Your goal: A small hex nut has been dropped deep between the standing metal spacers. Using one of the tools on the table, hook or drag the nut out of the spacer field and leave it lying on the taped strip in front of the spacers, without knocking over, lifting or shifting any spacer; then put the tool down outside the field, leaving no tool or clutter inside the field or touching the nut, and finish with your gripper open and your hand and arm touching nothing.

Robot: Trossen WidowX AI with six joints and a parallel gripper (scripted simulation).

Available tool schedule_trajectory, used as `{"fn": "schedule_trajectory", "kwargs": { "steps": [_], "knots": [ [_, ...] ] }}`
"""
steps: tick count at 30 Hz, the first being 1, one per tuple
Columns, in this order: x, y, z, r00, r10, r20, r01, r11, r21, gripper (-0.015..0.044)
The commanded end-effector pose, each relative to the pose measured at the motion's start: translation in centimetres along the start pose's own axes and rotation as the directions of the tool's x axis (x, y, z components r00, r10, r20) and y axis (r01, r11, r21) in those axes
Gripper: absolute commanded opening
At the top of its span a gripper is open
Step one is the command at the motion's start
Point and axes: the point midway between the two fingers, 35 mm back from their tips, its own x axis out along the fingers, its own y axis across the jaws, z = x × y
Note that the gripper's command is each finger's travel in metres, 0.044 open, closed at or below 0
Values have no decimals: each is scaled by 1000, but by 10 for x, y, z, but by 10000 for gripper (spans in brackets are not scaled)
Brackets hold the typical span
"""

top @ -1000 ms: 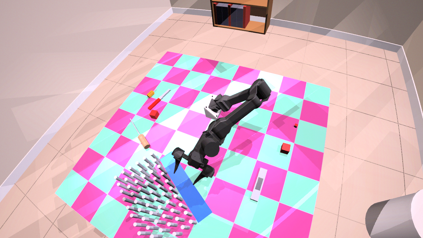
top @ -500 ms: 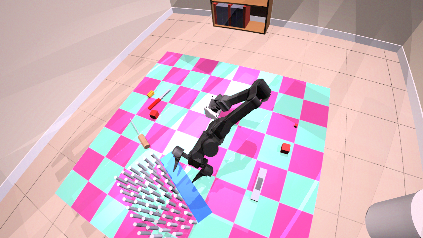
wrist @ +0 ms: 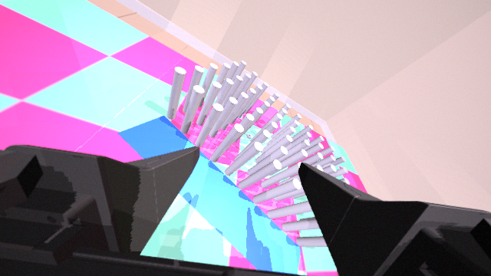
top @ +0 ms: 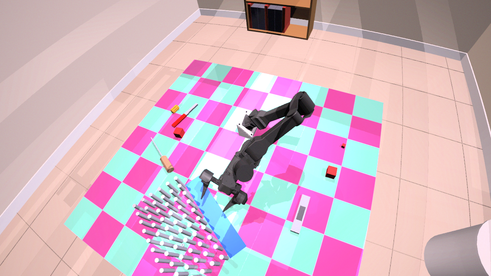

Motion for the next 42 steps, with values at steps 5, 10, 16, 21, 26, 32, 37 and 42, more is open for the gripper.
{"fn": "schedule_trajectory", "kwargs": {
  "steps": [5,10,16,21,26,32,37,42],
  "knots": [
    [0,-2,0,1000,-9,-1,9,1000,-1,440],
    [18,-46,-1,991,-101,-83,113,980,165,440],
    [45,-117,-20,944,-156,-290,279,845,456,440],
    [59,-177,-50,875,-126,-466,440,606,662,440],
    [62,-232,-87,800,-39,-599,584,283,761,440],
    [55,-285,-146,711,130,-691,703,-157,694,440],
    [44,-312,-193,659,276,-699,732,-450,512,440],
    [44,-313,-195,658,282,-699,732,-459,503,440]
  ]
}}
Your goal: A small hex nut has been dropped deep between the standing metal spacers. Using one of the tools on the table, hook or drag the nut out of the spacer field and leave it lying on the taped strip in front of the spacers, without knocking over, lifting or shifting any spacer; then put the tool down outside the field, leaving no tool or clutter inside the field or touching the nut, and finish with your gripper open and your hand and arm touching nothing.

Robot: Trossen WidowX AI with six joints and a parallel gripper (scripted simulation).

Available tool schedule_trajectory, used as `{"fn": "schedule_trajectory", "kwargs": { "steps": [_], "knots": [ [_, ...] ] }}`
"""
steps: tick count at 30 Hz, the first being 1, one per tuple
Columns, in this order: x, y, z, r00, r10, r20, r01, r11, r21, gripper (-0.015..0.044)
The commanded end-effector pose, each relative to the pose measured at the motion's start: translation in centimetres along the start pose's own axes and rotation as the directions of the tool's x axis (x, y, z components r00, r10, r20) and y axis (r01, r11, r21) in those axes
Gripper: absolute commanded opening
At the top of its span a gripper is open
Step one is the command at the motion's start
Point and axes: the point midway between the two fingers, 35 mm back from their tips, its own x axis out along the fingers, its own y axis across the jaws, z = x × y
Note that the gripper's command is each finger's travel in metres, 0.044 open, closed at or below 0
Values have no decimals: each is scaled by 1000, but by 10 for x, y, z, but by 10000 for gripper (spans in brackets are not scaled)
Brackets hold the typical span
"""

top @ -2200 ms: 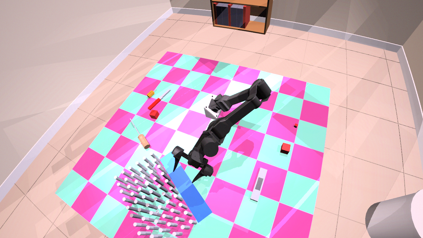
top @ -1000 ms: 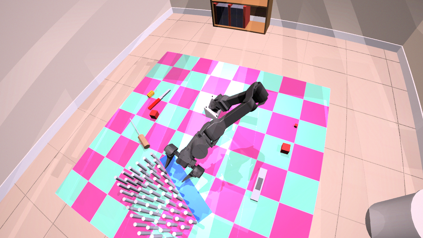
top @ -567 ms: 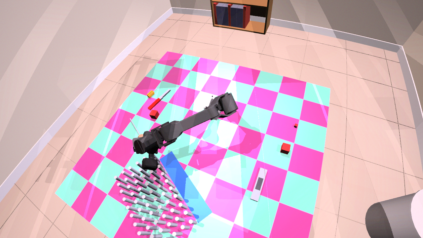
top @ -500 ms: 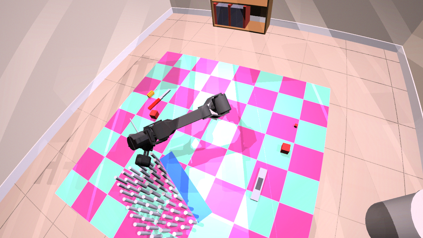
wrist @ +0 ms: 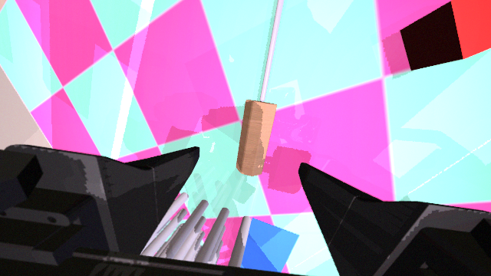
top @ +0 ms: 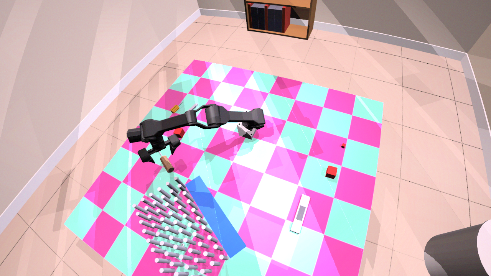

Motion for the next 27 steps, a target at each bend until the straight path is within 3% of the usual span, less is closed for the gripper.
{"fn": "schedule_trajectory", "kwargs": {
  "steps": [1,21,27],
  "knots": [
    [-3,7,-7,1000,9,-10,-9,1000,4,440],
    [-3,5,4,1000,9,-10,-9,1000,4,440],
    [-3,5,4,1000,9,-10,-9,1000,4,282]
  ]
}}
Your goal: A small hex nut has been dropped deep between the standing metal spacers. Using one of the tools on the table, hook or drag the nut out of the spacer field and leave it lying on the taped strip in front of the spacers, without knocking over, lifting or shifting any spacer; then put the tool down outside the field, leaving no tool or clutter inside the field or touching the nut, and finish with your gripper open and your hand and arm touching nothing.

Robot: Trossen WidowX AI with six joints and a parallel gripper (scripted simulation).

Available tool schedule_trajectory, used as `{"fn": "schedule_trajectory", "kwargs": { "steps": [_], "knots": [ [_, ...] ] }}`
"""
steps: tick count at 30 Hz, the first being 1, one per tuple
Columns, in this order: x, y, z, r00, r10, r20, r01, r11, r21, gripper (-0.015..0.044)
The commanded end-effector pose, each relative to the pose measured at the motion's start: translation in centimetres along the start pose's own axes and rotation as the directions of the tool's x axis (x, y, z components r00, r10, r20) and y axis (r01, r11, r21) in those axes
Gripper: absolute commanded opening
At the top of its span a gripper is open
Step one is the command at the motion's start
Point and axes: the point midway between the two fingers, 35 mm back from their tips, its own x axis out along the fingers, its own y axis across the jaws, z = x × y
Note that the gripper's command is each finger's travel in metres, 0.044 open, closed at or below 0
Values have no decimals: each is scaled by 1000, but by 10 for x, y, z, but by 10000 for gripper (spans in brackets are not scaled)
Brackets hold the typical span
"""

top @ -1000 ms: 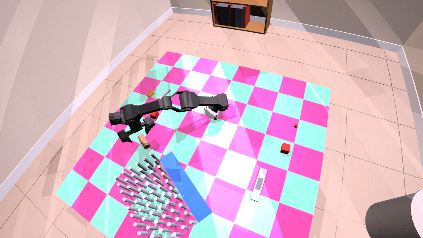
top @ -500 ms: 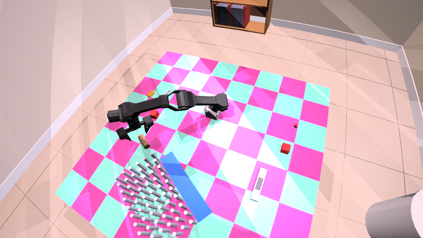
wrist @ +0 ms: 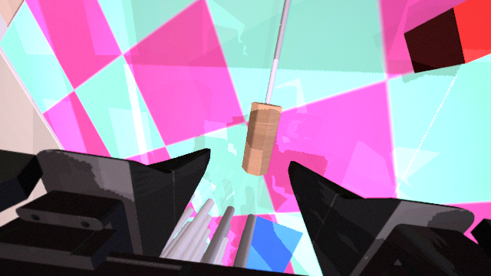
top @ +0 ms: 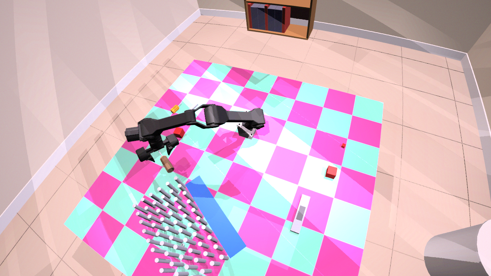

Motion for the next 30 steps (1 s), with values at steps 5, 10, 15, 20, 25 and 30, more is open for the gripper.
{"fn": "schedule_trajectory", "kwargs": {
  "steps": [5,10,15,20,25,30],
  "knots": [
    [-1,1,0,1000,3,3,-3,1000,-9,280],
    [0,0,0,1000,3,3,-3,1000,-9,280],
    [8,-1,0,1000,3,2,-3,1000,-9,280],
    [16,-2,0,1000,4,2,-4,1000,-9,280],
    [24,-4,0,1000,4,2,-4,1000,-9,280],
    [32,-5,0,1000,4,2,-4,1000,-9,280]
  ]
}}
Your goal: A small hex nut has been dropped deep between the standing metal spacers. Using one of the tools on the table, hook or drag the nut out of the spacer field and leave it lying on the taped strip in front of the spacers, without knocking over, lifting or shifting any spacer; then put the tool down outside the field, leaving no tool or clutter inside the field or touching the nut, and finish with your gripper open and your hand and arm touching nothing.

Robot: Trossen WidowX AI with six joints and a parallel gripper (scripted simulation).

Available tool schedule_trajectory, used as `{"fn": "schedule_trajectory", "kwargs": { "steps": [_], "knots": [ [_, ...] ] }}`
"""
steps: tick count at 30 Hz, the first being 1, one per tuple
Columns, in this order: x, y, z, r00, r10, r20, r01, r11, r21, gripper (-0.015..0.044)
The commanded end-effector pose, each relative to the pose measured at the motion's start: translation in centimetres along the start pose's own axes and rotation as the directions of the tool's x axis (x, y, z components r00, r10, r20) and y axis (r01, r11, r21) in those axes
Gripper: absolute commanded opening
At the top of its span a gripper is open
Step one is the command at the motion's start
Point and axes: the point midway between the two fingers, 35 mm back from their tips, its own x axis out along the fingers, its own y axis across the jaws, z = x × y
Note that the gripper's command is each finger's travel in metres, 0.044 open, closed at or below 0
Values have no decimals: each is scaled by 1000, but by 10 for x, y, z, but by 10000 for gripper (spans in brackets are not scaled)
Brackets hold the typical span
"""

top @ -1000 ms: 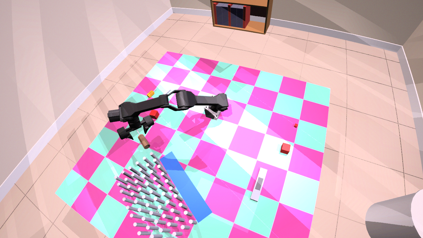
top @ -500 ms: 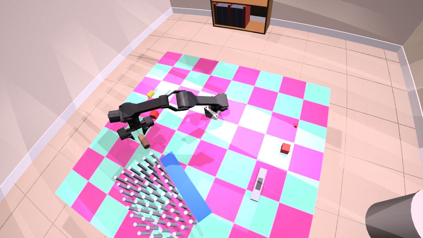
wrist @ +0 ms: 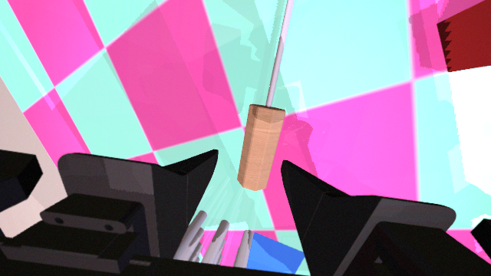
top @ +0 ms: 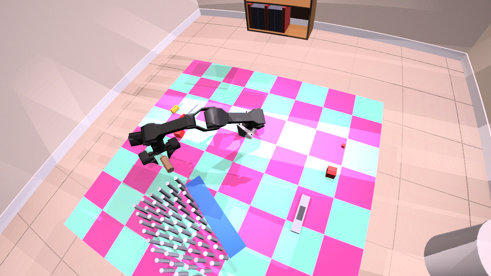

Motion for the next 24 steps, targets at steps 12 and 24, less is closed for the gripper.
{"fn": "schedule_trajectory", "kwargs": {
  "steps": [12,24],
  "knots": [
    [24,-6,-1,1000,0,-7,0,1000,8,280],
    [40,-11,-1,1000,0,-9,0,1000,8,280]
  ]
}}
